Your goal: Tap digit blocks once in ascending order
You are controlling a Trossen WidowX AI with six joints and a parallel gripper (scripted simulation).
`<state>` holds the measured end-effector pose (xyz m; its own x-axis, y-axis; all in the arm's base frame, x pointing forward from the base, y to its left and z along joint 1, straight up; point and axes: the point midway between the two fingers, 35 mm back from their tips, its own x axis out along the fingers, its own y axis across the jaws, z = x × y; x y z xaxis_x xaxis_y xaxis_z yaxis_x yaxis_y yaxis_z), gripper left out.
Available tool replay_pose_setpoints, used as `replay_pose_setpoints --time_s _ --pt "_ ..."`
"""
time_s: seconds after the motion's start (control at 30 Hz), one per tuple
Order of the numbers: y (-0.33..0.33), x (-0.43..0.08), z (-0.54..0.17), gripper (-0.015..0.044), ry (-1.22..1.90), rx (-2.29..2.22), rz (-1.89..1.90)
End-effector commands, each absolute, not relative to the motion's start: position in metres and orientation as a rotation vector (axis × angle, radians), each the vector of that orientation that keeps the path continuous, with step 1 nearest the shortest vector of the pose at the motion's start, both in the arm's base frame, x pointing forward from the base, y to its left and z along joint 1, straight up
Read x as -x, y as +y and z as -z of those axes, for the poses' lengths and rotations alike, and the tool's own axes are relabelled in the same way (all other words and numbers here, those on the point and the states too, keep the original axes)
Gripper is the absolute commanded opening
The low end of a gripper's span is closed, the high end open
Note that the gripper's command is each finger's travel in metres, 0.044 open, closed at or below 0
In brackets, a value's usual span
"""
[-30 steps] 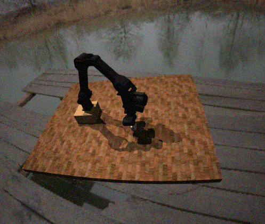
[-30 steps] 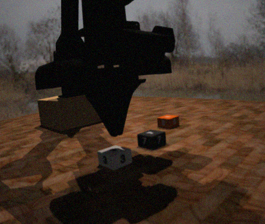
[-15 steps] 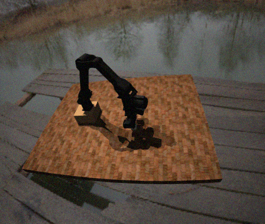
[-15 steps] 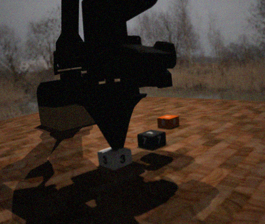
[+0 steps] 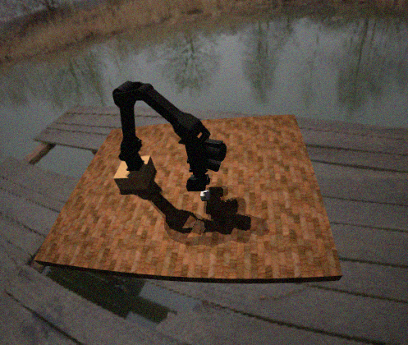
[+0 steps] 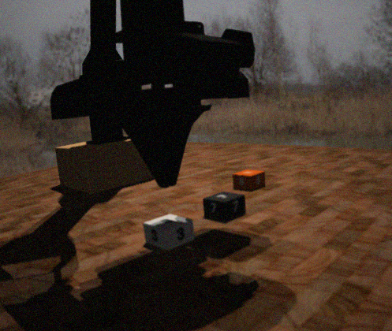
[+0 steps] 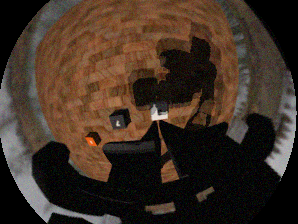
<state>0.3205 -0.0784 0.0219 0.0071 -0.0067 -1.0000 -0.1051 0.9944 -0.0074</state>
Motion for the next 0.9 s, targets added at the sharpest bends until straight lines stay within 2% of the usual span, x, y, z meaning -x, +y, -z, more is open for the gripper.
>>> replay_pose_setpoints --time_s 0.0,0.07,0.27,0.47,0.63,0.87 --pt "-0.079 -0.324 -0.074 0.0020 1.542 0.098 -0.074" --pt "-0.079 -0.322 -0.095 0.0020 1.542 0.098 -0.074" --pt "-0.076 -0.321 -0.097 0.0020 1.542 0.098 -0.074" --pt "-0.010 -0.308 -0.096 0.0020 1.542 0.093 -0.078" --pt "-0.008 -0.307 -0.096 0.0020 1.542 0.093 -0.079" --pt "-0.008 -0.310 -0.017 0.0020 1.543 0.093 -0.079"
